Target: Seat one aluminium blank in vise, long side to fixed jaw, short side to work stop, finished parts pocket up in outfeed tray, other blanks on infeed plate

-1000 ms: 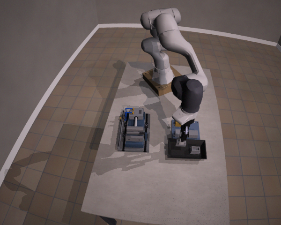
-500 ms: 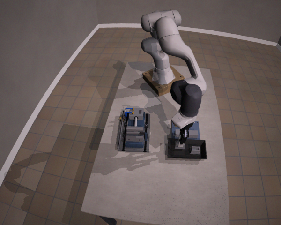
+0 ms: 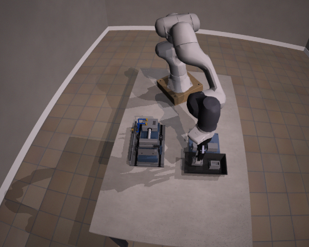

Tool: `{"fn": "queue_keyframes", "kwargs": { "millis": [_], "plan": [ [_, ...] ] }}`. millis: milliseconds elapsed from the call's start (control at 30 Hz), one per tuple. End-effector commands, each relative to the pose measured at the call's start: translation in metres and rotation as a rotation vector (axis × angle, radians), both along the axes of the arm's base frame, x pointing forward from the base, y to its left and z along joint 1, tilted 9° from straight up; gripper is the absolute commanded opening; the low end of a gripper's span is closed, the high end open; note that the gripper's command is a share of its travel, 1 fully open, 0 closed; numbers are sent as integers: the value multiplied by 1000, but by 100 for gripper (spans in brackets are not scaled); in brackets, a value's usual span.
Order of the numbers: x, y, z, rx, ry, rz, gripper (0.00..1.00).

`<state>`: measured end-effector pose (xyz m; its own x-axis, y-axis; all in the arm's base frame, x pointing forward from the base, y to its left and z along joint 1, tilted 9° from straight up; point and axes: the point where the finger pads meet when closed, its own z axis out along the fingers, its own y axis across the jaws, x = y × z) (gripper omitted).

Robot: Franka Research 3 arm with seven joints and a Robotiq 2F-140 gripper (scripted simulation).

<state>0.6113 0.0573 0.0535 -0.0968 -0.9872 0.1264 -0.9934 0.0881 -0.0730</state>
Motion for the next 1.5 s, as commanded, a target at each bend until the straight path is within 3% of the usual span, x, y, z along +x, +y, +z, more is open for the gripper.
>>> {"fn": "queue_keyframes", "kwargs": {
  "millis": [0,1467],
  "plan": [
    [4,0,-3,0,-12,-4,0],
    [4,-1,-12,0,-12,-4,0]
  ]
}}
